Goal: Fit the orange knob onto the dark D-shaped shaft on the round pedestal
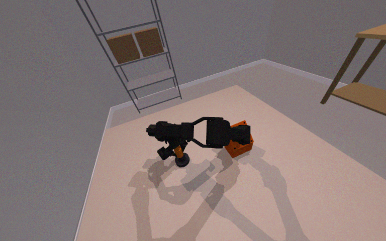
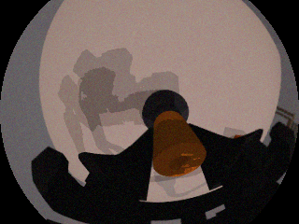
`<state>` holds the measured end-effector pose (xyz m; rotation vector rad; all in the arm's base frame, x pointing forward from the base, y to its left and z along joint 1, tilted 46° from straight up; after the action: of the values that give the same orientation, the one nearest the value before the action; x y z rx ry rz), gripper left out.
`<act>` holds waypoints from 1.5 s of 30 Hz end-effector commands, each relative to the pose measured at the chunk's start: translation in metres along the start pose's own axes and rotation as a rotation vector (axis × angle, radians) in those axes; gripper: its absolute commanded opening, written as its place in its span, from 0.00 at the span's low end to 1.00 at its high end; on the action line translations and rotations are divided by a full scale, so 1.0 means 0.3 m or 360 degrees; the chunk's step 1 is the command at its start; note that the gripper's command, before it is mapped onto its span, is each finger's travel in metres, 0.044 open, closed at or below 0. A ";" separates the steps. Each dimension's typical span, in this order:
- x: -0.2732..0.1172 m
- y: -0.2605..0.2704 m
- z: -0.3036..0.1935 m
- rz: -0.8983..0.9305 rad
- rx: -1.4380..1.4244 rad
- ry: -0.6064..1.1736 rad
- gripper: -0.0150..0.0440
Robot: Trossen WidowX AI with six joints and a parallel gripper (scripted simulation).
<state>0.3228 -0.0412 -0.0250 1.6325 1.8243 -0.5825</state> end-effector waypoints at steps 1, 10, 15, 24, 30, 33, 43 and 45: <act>-0.007 -0.010 -0.003 0.0004 0.0011 -0.0004 0.25; 0.003 -0.007 -0.005 0.0004 0.0011 -0.0003 0.25; 0.004 -0.005 -0.005 0.0004 0.0010 -0.0003 0.25; -0.013 -0.002 -0.001 0.0004 0.0024 -0.0004 0.25; -0.017 0.002 0.001 0.0004 0.0327 -0.0003 0.25; -0.014 0.007 0.005 0.0004 0.0344 -0.0003 0.25; 0.003 0.010 0.003 0.0005 0.0343 -0.0003 0.25; 0.003 0.010 0.003 0.0005 0.0343 -0.0003 0.25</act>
<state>0.3242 -0.0411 -0.0259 1.7644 1.8149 -0.8019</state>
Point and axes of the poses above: the point midway between the two fingers, 35 mm back from their tips, its own x axis out along the fingers, its own y axis across the jaws, z = x × y, the point moved 5 cm from there along -x, back along the fingers, and after that the axes turned 13 degrees about x, right-handed, at the moved point
